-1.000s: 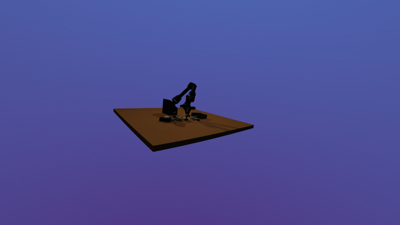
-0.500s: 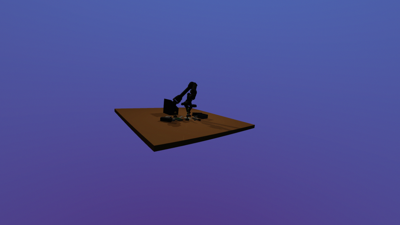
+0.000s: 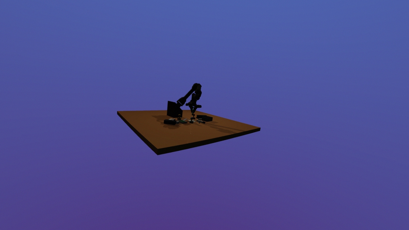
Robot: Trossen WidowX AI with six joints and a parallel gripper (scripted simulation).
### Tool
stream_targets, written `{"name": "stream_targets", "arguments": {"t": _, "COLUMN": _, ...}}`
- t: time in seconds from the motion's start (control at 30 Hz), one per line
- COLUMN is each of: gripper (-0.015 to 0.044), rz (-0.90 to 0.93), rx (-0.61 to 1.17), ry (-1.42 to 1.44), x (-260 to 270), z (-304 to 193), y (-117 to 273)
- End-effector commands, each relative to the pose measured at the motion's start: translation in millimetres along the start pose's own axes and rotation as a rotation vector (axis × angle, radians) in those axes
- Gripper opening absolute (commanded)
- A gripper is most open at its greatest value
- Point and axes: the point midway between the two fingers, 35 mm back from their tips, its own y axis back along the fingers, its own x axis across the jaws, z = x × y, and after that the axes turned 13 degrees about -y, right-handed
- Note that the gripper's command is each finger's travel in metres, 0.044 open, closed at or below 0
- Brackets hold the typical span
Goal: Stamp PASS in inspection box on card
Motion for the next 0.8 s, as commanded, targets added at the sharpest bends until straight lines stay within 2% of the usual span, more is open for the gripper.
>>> {"name": "stream_targets", "arguments": {"t": 0.0, "gripper": 0.0000, "rz": 0.005, "rx": -0.006, "ry": 0.006, "x": 13.2, "z": -12.8, "y": 2.5}}
{"name": "stream_targets", "arguments": {"t": 0.43, "gripper": 0.0000, "rz": 0.007, "rx": 0.001, "ry": 0.013, "x": 56.7, "z": -84.6, "y": 2.3}}
{"name": "stream_targets", "arguments": {"t": 0.77, "gripper": 0.0000, "rz": 0.008, "rx": 0.002, "ry": 0.014, "x": 59.1, "z": -88.5, "y": -5.3}}
